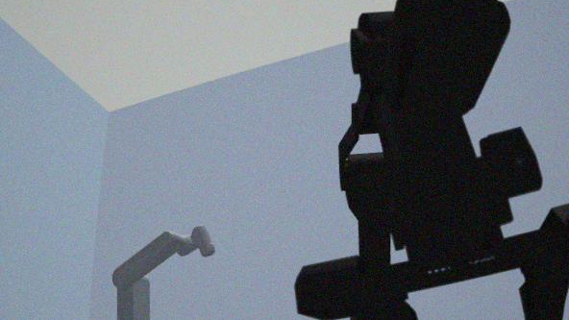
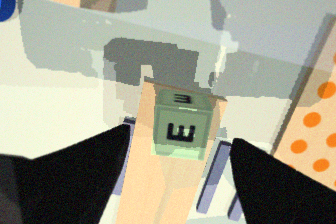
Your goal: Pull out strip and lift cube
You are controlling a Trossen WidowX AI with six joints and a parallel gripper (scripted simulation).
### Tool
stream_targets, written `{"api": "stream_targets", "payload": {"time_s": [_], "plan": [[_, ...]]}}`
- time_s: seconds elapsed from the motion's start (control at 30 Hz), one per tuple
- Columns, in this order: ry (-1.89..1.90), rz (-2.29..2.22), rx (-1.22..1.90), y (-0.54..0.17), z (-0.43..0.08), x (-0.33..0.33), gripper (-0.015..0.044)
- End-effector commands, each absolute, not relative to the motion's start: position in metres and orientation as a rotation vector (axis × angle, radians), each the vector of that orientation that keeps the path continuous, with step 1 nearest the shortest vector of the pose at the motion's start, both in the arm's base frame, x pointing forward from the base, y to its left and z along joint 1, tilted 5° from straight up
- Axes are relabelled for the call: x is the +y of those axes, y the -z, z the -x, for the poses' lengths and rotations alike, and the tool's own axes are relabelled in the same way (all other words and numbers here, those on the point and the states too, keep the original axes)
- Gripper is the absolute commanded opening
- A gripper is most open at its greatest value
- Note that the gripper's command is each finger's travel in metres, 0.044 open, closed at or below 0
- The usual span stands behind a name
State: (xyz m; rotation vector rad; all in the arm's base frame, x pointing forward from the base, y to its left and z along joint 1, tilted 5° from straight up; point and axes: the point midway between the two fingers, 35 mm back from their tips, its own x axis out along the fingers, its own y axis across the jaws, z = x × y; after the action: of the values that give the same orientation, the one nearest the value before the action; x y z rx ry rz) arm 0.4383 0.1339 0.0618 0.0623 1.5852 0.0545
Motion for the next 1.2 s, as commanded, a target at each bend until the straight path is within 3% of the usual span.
{"api": "stream_targets", "payload": {"time_s": [0.0, 0.63, 0.77, 1.0, 1.1, 1.17], "plan": [[-0.054, -0.059, 1.587, -0.053, -0.438, 0.134, 0.025], [-0.055, -0.059, 1.587, -0.028, -0.437, 0.136, 0.025], [-0.058, -0.058, 1.587, -0.031, -0.437, 0.136, 0.0145], [-0.058, -0.058, 1.587, -0.031, -0.437, 0.136, 0.0098], [-0.058, -0.058, 1.587, -0.032, -0.437, 0.136, 0.002], [-0.058, -0.058, 1.587, -0.035, -0.433, 0.134, 0.0]]}}
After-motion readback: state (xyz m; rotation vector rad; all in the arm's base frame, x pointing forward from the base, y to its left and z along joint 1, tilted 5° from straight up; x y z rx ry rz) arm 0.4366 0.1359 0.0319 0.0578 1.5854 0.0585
